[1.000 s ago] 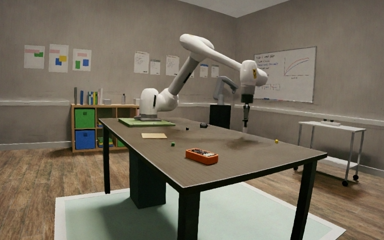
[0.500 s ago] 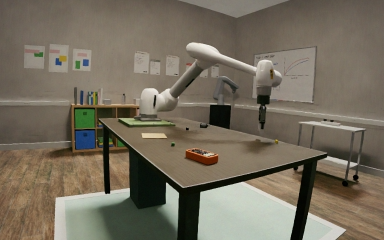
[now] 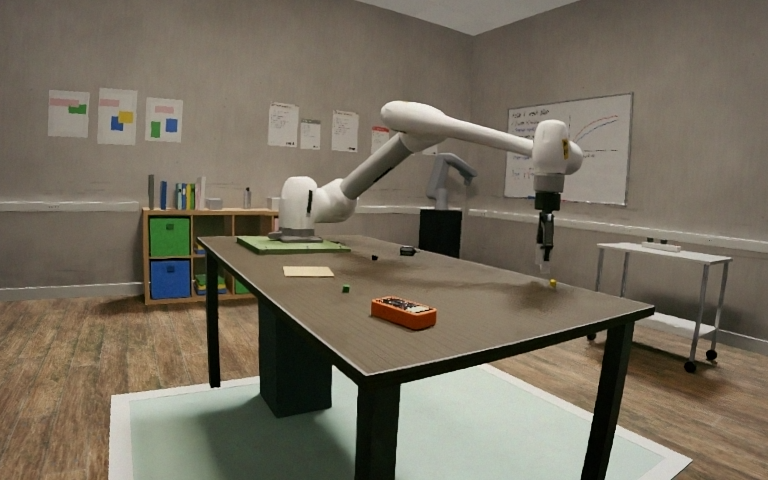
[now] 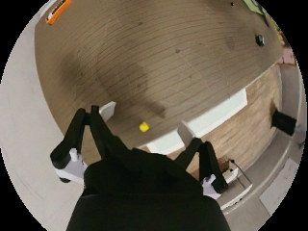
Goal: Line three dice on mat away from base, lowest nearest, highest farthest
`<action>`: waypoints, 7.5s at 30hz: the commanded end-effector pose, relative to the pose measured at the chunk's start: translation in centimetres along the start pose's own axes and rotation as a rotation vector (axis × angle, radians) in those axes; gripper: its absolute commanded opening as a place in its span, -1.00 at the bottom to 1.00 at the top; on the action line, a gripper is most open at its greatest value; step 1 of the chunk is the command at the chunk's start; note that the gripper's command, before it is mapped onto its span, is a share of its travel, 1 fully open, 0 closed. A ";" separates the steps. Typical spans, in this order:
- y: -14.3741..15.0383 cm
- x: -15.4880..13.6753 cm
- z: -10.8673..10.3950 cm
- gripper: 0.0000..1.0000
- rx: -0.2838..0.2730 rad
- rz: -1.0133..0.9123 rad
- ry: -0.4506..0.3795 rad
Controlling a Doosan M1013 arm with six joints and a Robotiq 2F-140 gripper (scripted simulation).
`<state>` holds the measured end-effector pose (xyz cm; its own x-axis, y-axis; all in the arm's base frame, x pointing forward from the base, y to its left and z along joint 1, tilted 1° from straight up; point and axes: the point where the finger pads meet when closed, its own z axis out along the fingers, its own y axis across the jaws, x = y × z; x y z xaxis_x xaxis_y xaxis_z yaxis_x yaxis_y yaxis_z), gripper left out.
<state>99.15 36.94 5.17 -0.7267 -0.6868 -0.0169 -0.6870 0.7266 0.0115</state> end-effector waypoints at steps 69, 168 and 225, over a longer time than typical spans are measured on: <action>-1.1 -3.4 -0.2 1.00 0.000 0.000 0.000; -31.4 50.3 -8.9 1.00 0.000 -0.355 0.000; -31.4 50.2 -6.8 1.00 0.000 -1.991 0.000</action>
<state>84.15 -20.53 10.81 0.8612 -0.5083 -0.0062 -0.5083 -0.8611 -0.0119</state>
